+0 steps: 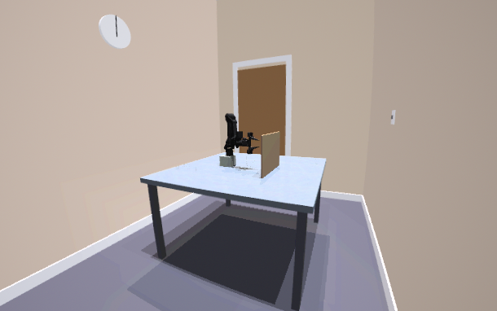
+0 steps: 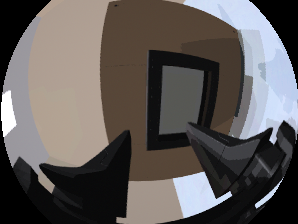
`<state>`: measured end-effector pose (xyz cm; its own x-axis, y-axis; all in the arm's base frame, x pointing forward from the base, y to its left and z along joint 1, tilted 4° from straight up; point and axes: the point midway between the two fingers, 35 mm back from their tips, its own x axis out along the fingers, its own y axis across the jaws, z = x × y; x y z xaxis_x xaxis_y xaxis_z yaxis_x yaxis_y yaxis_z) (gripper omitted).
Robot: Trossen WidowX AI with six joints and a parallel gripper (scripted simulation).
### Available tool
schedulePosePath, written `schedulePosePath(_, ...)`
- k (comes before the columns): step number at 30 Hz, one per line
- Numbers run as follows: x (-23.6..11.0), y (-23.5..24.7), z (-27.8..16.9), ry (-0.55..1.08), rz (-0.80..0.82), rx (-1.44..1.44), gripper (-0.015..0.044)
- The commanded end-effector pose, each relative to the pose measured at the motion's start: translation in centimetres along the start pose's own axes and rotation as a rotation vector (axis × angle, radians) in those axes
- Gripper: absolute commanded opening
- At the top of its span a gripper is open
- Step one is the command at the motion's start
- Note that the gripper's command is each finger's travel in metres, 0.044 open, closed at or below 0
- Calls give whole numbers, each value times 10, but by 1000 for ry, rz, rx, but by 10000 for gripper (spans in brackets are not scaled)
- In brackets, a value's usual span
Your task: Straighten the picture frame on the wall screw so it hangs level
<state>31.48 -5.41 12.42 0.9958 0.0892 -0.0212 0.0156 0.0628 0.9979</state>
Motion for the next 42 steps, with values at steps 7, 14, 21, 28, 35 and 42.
schedulePosePath(7,-22,9,5,4,-8,-52,260)
schedulePosePath(14,-51,27,12,7,-13,-137,260)
schedulePosePath(21,-82,37,8,10,-14,-219,260)
schedulePosePath(28,-109,38,-3,13,-13,-300,260)
schedulePosePath(35,-116,39,-7,10,-9,-327,260)
schedulePosePath(42,-117,37,-9,13,-12,-328,260)
